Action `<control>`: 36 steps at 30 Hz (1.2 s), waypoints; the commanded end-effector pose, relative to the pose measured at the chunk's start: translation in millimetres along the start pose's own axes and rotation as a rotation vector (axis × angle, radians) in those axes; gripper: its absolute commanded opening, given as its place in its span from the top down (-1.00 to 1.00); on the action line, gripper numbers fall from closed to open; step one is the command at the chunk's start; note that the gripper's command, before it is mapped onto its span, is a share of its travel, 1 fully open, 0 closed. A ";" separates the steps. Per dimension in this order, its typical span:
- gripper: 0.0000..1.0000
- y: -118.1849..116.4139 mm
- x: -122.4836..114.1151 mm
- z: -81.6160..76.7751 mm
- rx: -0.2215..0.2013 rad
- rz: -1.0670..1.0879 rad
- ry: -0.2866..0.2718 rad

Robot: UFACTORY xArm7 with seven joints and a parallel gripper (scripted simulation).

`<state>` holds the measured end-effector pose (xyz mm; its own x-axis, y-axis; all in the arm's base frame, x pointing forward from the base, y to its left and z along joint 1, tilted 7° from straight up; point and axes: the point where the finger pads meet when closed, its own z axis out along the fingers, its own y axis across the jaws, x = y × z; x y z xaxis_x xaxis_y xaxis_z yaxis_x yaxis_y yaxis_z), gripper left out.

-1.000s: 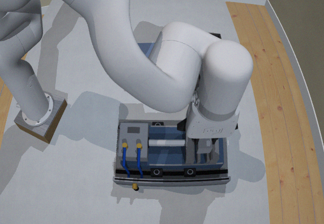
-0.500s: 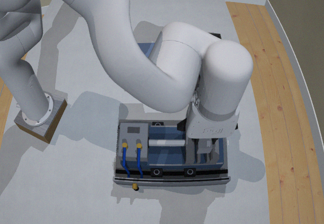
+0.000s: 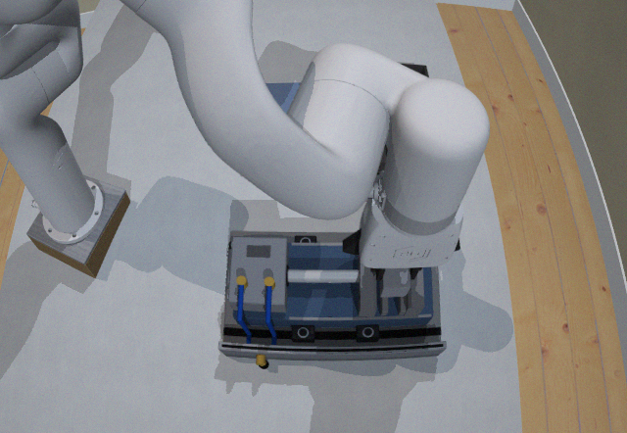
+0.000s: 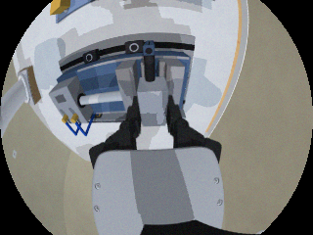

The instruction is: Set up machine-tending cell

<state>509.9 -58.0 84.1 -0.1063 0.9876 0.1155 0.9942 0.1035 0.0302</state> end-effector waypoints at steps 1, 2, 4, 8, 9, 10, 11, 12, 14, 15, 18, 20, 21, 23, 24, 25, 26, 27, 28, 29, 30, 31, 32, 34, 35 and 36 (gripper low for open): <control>1.00 1.6 -0.5 -1.8 -0.005 0.000 -0.002; 1.00 1.6 -0.5 -1.7 -0.005 0.000 -0.002; 1.00 1.6 -0.5 -1.5 -0.005 0.000 -0.002; 1.00 1.6 -0.5 -1.4 -0.005 0.000 -0.002; 1.00 1.6 -0.5 -1.4 -0.005 0.000 -0.002; 1.00 1.6 -0.5 -1.4 -0.005 0.000 -0.002; 1.00 1.6 -0.5 -1.4 -0.005 0.000 -0.002; 1.00 1.6 -0.5 -1.4 -0.005 0.000 -0.002; 1.00 1.6 -0.5 -1.4 -0.005 0.000 -0.002; 1.00 1.6 -0.5 -1.4 -0.005 0.000 -0.002; 1.00 1.6 -0.5 -1.4 -0.005 0.000 -0.002; 1.00 1.6 -0.5 -1.4 -0.005 0.000 -0.002; 1.00 1.6 -0.5 -1.4 -0.005 0.000 -0.002; -0.37 1.6 -0.5 -1.4 -0.005 0.000 -0.002; -0.37 1.6 -0.5 -1.4 -0.005 0.000 -0.002; -0.37 1.6 -0.5 -1.4 -0.005 0.000 -0.002; -0.37 1.6 -0.5 -1.4 -0.005 0.000 -0.002; -0.37 1.6 -0.5 -1.4 -0.005 0.000 -0.002; -0.37 1.6 -0.5 -1.4 -0.005 0.000 -0.002; -0.37 1.6 -0.5 -1.4 -0.005 0.000 -0.002; -0.37 1.6 -0.5 -1.4 -0.005 0.000 -0.002; -0.37 1.6 -0.5 -1.4 -0.005 0.000 -0.002; -0.37 1.6 -0.5 -1.4 -0.005 0.000 -0.002; -0.37 1.6 -0.5 -1.4 -0.005 0.000 -0.002; -0.37 1.6 -0.5 -1.4 -0.005 0.000 -0.002; -0.37 1.6 -0.5 -1.4 -0.005 0.000 -0.002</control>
<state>510.0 -58.0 83.7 -0.1063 0.9876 0.1154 0.9942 0.1034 0.0306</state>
